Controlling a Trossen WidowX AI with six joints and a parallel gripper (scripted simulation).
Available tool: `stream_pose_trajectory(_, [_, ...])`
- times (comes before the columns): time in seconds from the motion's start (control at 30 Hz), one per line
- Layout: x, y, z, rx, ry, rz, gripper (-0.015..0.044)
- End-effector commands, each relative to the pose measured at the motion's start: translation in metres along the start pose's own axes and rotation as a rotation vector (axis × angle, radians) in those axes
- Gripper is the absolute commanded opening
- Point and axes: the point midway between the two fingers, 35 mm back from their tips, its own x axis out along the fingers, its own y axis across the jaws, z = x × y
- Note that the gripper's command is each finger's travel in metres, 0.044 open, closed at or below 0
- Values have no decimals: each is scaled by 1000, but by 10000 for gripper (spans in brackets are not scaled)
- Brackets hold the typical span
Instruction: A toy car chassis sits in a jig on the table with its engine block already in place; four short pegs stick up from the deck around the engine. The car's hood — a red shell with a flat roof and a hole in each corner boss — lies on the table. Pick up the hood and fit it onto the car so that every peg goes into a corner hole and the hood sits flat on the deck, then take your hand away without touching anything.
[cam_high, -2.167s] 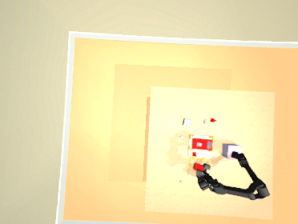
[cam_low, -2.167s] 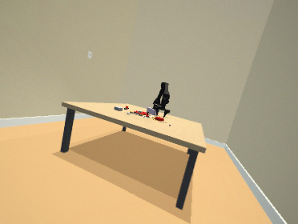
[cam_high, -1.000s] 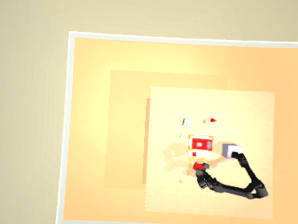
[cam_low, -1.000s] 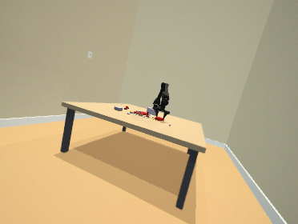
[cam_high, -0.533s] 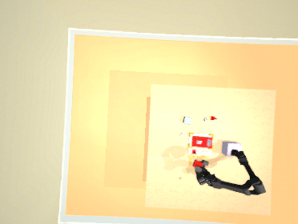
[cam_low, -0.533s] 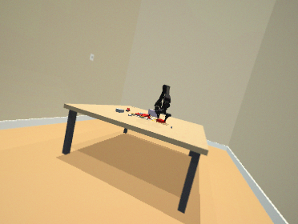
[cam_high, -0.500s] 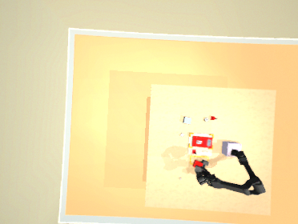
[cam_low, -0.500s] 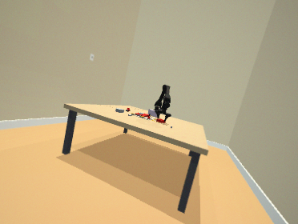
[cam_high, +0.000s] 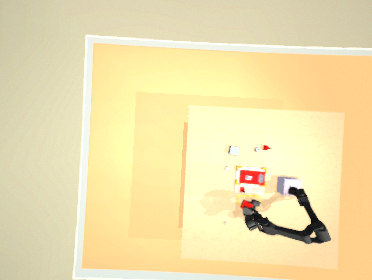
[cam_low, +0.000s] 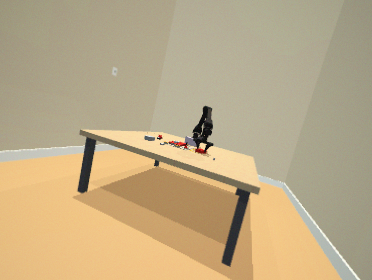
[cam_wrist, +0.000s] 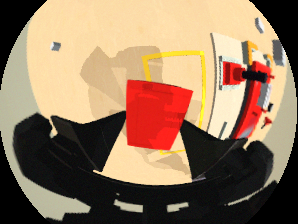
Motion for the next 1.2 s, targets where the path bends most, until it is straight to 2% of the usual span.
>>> stream_pose_trajectory(0.0, [0, 0, 0, 0, -1, 1, 322])
stream_pose_trajectory(0.23, [0, 0, 0, 0, -1, 1, 275])
stream_pose_trajectory(0.57, [-8, 0, 0, 0, 1, 1, 12])
stream_pose_trajectory(0.6, [-10, 0, 0, 0, 1, 1, 0])
stream_pose_trajectory(1.17, [-50, 0, 0, 0, 1, 0, 0])
